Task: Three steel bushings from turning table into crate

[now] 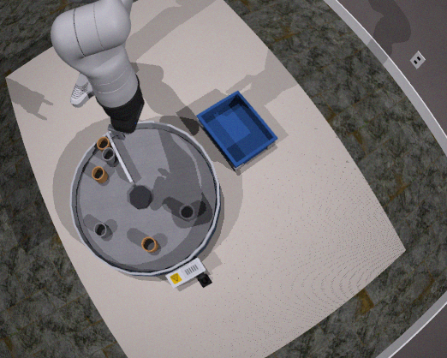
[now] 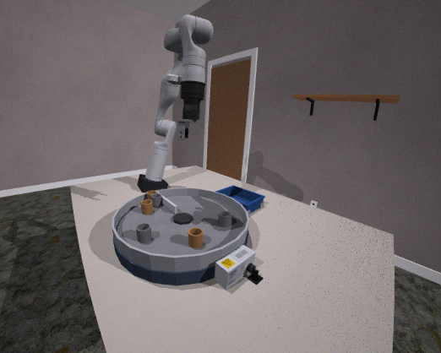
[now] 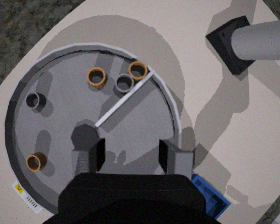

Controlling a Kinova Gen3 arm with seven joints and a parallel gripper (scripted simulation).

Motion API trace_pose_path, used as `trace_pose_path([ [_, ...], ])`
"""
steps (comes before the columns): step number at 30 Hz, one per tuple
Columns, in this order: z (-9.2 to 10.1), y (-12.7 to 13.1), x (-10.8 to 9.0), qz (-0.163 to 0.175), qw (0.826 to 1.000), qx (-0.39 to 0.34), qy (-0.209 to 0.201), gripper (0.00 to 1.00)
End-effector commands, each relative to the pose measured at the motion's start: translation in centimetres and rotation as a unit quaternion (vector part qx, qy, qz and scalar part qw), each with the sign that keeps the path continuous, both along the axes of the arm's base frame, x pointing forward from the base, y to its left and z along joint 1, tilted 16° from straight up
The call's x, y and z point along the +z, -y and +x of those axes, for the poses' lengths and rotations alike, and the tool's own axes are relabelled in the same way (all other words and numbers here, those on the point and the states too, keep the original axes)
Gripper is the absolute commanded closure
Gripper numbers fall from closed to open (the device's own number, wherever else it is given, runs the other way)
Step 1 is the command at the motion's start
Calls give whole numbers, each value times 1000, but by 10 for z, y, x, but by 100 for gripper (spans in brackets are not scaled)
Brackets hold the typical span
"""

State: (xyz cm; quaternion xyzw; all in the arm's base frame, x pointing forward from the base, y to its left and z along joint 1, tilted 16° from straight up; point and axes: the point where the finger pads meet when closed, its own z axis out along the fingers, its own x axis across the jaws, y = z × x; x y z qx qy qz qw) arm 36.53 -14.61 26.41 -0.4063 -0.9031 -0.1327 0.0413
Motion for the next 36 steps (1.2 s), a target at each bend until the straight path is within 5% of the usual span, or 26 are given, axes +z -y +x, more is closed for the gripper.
trace_pose_path([
  [1, -4, 9, -6, -2, 1000, -4, 1, 0],
  [9, -4, 9, -6, -2, 1000, -4, 1, 0],
  [14, -28, 35, -40, -2, 1000, -6, -1, 0],
  [26, -28, 35, -40, -2, 1000, -6, -1, 0],
  [31, -51, 60, -75, -1, 1000, -10, -3, 0],
  [36, -51, 60, -75, -1, 1000, -10, -3, 0],
])
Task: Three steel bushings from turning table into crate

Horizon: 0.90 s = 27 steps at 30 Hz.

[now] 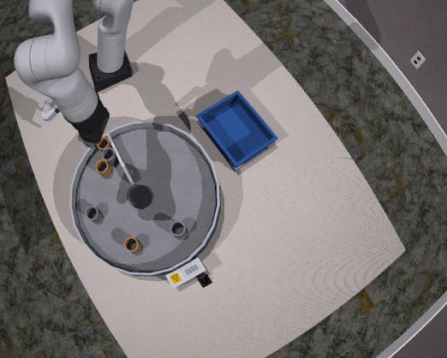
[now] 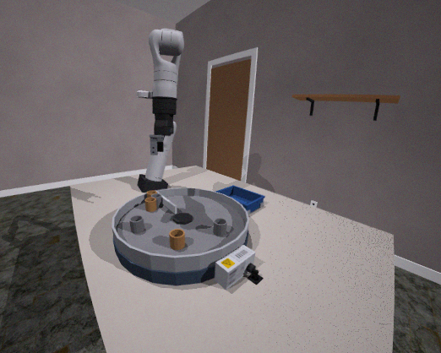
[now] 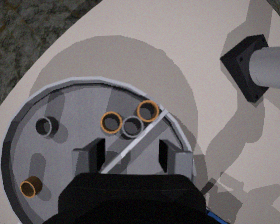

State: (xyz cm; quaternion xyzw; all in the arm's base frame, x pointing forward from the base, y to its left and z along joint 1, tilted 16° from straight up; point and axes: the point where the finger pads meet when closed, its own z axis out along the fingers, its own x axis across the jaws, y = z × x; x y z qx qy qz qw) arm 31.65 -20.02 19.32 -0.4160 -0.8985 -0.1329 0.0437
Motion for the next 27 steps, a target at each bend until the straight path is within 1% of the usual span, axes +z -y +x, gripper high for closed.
trace_pose_path([
  [1, -2, 6, -4, -2, 1000, 1, 0, 0],
  [7, -2, 6, -4, -2, 1000, 1, 0, 0],
  [8, 0, 4, -3, 0, 1000, 0, 3, 0],
  [12, 5, 14, -10, -5, 1000, 8, 14, 0],
  [24, 5, 14, -10, -5, 1000, 8, 14, 0],
  [25, 5, 9, -8, -1, 1000, 4, 12, 0],
  [27, 5, 9, -8, -1, 1000, 4, 12, 0],
])
